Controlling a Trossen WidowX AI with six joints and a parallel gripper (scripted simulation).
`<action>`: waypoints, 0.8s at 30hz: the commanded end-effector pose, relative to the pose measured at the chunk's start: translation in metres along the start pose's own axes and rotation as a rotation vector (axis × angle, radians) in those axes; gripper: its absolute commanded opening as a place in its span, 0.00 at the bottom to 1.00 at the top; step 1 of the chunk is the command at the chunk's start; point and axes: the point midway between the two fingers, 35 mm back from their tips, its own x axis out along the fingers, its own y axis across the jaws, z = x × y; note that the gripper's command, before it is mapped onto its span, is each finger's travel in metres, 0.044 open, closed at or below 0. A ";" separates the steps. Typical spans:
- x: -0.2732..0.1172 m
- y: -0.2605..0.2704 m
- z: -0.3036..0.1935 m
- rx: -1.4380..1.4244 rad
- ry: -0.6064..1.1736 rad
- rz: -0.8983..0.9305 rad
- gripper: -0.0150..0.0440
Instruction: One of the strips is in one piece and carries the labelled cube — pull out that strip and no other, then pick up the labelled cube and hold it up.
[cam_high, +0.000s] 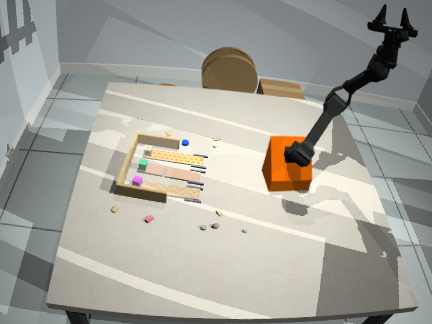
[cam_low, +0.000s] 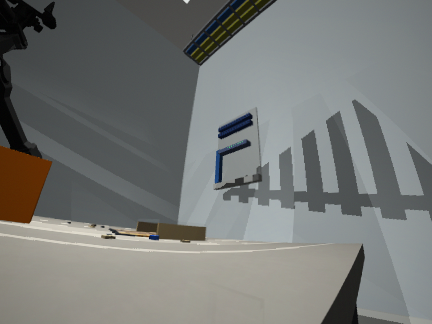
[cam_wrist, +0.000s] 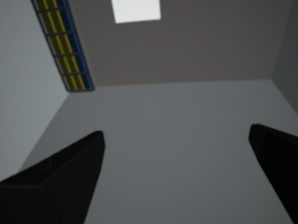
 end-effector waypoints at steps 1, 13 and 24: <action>-0.001 0.000 0.003 0.000 -0.006 0.000 0.93; -0.065 0.003 0.173 0.043 -0.339 -0.094 0.93; -0.160 0.069 0.320 0.097 -0.700 -0.049 0.93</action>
